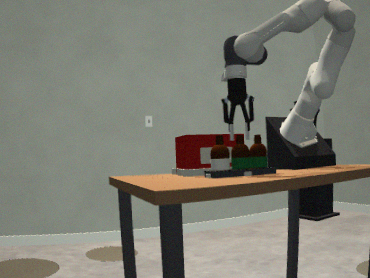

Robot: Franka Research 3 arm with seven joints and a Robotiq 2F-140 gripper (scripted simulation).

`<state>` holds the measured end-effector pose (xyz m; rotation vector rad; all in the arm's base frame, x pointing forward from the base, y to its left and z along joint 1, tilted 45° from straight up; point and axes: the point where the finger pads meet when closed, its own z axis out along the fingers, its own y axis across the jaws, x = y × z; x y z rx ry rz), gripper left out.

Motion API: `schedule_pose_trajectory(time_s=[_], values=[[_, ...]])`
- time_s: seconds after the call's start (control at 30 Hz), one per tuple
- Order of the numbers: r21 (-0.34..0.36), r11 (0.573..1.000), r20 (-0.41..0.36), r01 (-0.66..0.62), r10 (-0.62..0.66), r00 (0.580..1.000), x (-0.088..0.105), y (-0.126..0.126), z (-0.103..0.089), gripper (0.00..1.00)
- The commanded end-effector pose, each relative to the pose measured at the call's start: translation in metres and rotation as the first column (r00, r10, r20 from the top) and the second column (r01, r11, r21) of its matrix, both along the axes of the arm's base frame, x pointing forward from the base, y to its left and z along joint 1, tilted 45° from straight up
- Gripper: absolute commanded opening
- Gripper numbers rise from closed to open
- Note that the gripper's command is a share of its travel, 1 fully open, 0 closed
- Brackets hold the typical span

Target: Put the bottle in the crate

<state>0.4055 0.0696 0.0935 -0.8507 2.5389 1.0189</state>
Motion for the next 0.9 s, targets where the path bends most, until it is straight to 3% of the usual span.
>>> schedule_pose_trajectory(time_s=[0.0,0.23,0.27,0.87], values=[[0.001,1.0,0.001,-0.004,0.004,1.0,-0.0006,0.0019,-0.0012,0.38],[0.001,1.0,0.001,-0.004,0.004,1.0,-0.0006,0.0019,-0.0012,0.38],[0.001,1.0,0.001,-0.004,0.004,1.0,-0.0006,0.0019,-0.0012,0.0],[0.001,1.0,0.001,-0.004,0.004,1.0,-0.0006,0.0019,-0.0012,0.0]])
